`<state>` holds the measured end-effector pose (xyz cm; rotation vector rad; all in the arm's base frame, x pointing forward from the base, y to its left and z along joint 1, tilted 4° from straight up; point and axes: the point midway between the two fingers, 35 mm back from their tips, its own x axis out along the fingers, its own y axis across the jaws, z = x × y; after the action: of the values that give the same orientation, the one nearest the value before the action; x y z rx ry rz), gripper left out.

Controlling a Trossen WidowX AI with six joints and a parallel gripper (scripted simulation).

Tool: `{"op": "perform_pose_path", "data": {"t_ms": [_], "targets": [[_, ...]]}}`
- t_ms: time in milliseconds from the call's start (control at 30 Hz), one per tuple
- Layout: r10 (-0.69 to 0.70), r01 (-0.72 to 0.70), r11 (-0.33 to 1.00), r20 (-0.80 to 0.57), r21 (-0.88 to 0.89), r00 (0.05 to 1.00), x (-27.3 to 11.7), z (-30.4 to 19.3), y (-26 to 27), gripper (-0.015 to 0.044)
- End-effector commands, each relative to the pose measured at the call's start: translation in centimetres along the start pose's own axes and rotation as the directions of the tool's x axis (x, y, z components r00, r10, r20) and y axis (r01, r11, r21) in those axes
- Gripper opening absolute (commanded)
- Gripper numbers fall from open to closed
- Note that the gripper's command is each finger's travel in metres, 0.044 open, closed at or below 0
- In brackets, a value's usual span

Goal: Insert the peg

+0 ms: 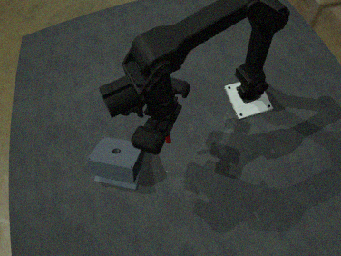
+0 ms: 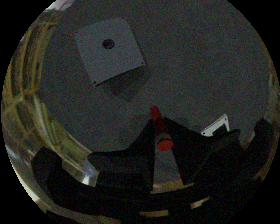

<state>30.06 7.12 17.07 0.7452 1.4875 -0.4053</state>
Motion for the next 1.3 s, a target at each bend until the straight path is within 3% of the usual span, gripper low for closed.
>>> {"op": "perform_pose_path", "data": {"t_ms": [0,1267], "targets": [[0.019,-0.019,1.000,-0.010,-0.003,1.000,-0.2,0.5,0.3,0.0000],[0.192,-0.191,0.981,-0.053,0.024,0.980,-2.0,6.2,1.1,0.0000]]}}
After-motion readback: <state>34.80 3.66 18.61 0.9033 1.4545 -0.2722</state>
